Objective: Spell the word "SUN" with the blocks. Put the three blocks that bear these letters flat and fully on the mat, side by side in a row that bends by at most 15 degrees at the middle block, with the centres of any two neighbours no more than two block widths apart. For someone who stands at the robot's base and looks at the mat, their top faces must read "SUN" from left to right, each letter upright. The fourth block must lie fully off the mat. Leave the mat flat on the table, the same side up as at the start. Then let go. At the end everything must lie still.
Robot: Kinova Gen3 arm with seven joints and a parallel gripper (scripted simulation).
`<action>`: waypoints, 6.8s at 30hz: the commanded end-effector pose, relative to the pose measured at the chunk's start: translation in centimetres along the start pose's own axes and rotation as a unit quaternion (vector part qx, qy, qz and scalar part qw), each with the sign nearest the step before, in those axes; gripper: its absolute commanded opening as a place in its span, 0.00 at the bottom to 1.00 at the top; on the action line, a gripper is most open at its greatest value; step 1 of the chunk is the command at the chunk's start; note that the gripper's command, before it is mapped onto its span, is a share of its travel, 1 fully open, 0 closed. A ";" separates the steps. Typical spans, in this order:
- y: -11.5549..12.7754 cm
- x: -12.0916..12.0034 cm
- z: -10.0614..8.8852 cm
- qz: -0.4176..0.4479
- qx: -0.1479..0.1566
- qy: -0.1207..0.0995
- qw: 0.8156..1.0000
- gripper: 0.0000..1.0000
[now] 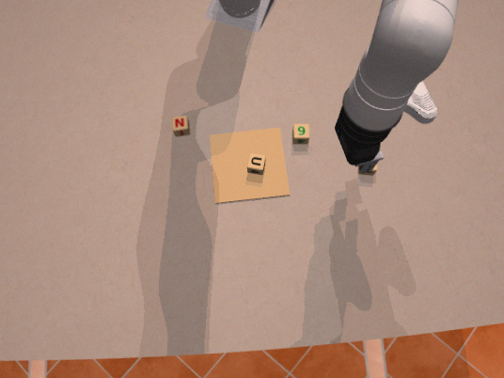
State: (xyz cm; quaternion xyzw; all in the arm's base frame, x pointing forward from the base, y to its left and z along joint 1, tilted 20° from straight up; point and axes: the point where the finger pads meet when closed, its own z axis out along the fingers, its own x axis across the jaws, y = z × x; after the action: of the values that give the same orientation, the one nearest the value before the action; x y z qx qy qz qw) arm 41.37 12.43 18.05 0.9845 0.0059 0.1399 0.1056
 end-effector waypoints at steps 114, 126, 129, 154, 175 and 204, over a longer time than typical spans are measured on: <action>19.9 -5.9 -0.2 0.000 0.001 -0.001 1.000 1.00; 19.9 -5.9 -0.2 0.000 0.001 -0.001 1.000 1.00; 19.9 -5.9 -0.2 0.000 0.001 -0.001 1.000 1.00; 19.9 -5.9 -0.2 0.000 0.001 -0.001 1.000 1.00; 25.7 -10.8 0.3 -0.004 0.004 -0.013 1.000 1.00; 31.8 -17.9 0.1 0.000 0.001 -0.002 1.000 1.00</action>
State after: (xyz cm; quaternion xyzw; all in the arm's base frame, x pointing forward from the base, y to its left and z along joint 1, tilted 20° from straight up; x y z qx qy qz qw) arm 23.66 -19.36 19.66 0.9851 0.0059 0.1371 0.1040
